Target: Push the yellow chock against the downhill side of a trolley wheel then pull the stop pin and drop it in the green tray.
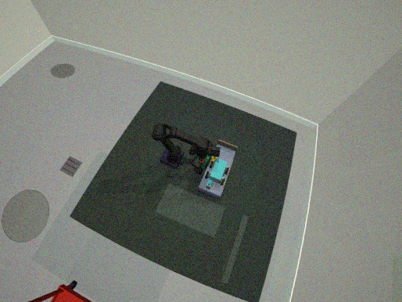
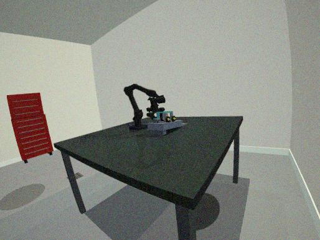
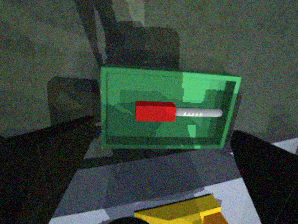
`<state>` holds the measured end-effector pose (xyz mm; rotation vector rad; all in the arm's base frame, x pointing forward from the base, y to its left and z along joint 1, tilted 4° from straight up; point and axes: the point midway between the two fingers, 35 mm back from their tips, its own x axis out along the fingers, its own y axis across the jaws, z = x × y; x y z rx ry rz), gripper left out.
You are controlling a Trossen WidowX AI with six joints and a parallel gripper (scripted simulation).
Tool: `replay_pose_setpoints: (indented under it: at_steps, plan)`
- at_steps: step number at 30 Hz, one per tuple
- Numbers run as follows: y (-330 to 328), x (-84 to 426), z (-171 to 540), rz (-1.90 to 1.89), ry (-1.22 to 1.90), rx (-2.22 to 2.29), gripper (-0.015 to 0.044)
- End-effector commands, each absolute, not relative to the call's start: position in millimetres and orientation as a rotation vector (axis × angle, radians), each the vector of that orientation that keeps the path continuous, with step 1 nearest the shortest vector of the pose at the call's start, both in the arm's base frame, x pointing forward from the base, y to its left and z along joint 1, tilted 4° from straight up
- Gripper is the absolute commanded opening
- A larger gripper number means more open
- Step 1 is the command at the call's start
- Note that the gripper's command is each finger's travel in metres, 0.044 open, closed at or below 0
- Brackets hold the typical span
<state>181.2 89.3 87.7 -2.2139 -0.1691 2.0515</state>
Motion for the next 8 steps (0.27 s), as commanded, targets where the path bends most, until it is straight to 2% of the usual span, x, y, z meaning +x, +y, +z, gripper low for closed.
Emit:
replay_pose_setpoints:
  at_steps: [1, 8]
  plan:
    - [90, 182, 103, 2.031, -0.186, -2.225, 0.044]
    - [91, 181, 122, 2.031, -0.186, -2.225, 0.044]
